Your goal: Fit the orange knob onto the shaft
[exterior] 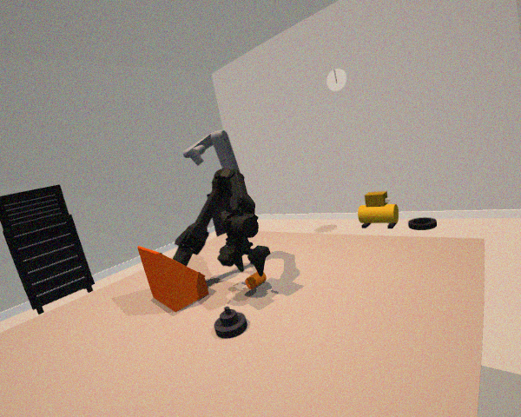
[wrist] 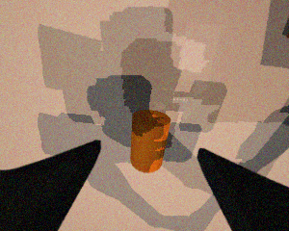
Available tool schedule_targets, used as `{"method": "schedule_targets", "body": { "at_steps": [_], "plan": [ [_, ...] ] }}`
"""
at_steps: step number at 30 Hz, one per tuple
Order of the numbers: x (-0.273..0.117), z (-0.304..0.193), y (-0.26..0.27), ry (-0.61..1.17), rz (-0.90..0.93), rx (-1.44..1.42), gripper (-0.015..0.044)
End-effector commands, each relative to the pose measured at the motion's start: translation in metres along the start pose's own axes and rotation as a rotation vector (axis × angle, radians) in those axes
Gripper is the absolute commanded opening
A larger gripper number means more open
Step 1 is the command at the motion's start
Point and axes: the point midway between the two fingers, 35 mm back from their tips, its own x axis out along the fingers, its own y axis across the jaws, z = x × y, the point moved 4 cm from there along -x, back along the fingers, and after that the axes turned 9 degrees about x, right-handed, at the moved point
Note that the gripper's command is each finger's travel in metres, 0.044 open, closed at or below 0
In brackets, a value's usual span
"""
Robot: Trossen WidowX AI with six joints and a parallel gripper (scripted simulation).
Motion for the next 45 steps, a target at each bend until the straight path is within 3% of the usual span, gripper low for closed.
{"method": "schedule_targets", "body": {
  "at_steps": [1, 22, 30, 40, 45],
  "plan": [
    [0.007, 0.001, 0.000, 0.003, -0.002, 0.006, 0.0440],
    [0.037, 0.004, 0.000, 0.008, -0.002, 0.006, 0.0440],
    [0.037, 0.004, 0.000, 0.008, -0.002, 0.006, 0.0240],
    [0.037, 0.004, 0.000, 0.008, -0.002, 0.006, 0.0240],
    [0.037, 0.004, 0.000, 0.008, -0.002, 0.006, 0.0207]
  ]
}}
